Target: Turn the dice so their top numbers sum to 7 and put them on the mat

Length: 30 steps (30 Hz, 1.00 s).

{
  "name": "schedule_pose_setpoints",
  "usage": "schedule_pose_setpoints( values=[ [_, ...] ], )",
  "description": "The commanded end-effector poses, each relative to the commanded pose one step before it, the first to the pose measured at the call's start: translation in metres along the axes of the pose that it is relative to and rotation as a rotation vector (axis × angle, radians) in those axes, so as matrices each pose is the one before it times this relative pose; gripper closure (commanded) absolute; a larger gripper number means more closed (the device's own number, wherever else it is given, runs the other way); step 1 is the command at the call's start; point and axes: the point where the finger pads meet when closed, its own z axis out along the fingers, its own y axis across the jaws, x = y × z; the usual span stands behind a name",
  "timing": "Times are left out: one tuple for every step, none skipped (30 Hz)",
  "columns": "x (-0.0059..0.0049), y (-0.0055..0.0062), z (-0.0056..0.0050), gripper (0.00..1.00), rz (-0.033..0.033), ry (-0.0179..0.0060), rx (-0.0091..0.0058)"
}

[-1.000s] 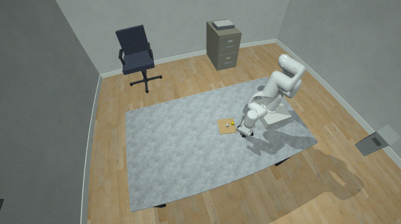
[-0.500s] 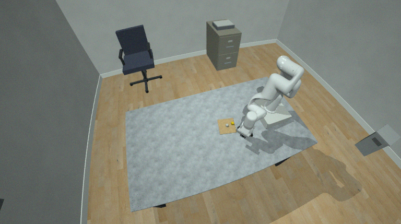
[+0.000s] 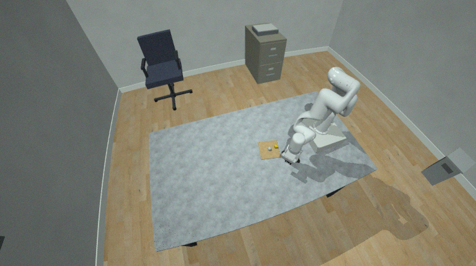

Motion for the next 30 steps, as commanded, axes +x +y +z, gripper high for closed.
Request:
schedule_pose_setpoints(
  values=[
    [0.00119,0.00025,-0.00073,0.64,-0.00001,0.00290,-0.00061],
    [0.00000,0.00000,0.00000,0.64,0.00000,0.00000,0.00000],
    [0.00000,0.00000,0.00000,0.64,0.00000,0.00000,0.00000],
    [0.00000,0.00000,0.00000,0.64,0.00000,0.00000,0.00000],
    [0.00000,0.00000,0.00000,0.64,0.00000,0.00000,0.00000],
    [0.00000,0.00000,0.00000,0.64,0.00000,0.00000,0.00000],
    [0.00000,0.00000,0.00000,0.64,0.00000,0.00000,0.00000],
    [0.00000,0.00000,0.00000,0.64,0.00000,0.00000,0.00000],
    [0.00000,0.00000,0.00000,0.64,0.00000,0.00000,0.00000],
    [0.00000,0.00000,0.00000,0.64,0.00000,0.00000,0.00000],
    [0.00000,0.00000,0.00000,0.64,0.00000,0.00000,0.00000],
    [0.00000,0.00000,0.00000,0.64,0.00000,0.00000,0.00000],
    [0.00000,0.00000,0.00000,0.64,0.00000,0.00000,0.00000],
    [0.00000,0.00000,0.00000,0.64,0.00000,0.00000,0.00000],
    [0.00000,0.00000,0.00000,0.64,0.00000,0.00000,0.00000],
    [0.00000,0.00000,0.00000,0.64,0.00000,0.00000,0.00000],
    [0.00000,0.00000,0.00000,0.64,0.00000,0.00000,0.00000],
    [0.00000,0.00000,0.00000,0.64,0.00000,0.00000,0.00000],
    [0.00000,0.00000,0.00000,0.64,0.00000,0.00000,0.00000],
    [0.00000,0.00000,0.00000,0.64,0.00000,0.00000,0.00000],
    [0.00000,0.00000,0.00000,0.64,0.00000,0.00000,0.00000],
    [0.00000,0.00000,0.00000,0.64,0.00000,0.00000,0.00000],
    [0.00000,0.00000,0.00000,0.64,0.00000,0.00000,0.00000],
    [0.00000,0.00000,0.00000,0.64,0.00000,0.00000,0.00000],
    [0.00000,0.00000,0.00000,0.64,0.00000,0.00000,0.00000],
    [0.00000,0.00000,0.00000,0.64,0.00000,0.00000,0.00000],
    [0.00000,0.00000,0.00000,0.64,0.00000,0.00000,0.00000],
    [0.00000,0.00000,0.00000,0.64,0.00000,0.00000,0.00000],
    [0.00000,0.00000,0.00000,0.64,0.00000,0.00000,0.00000],
    [0.00000,0.00000,0.00000,0.85,0.00000,0.00000,0.00000]
  ],
)
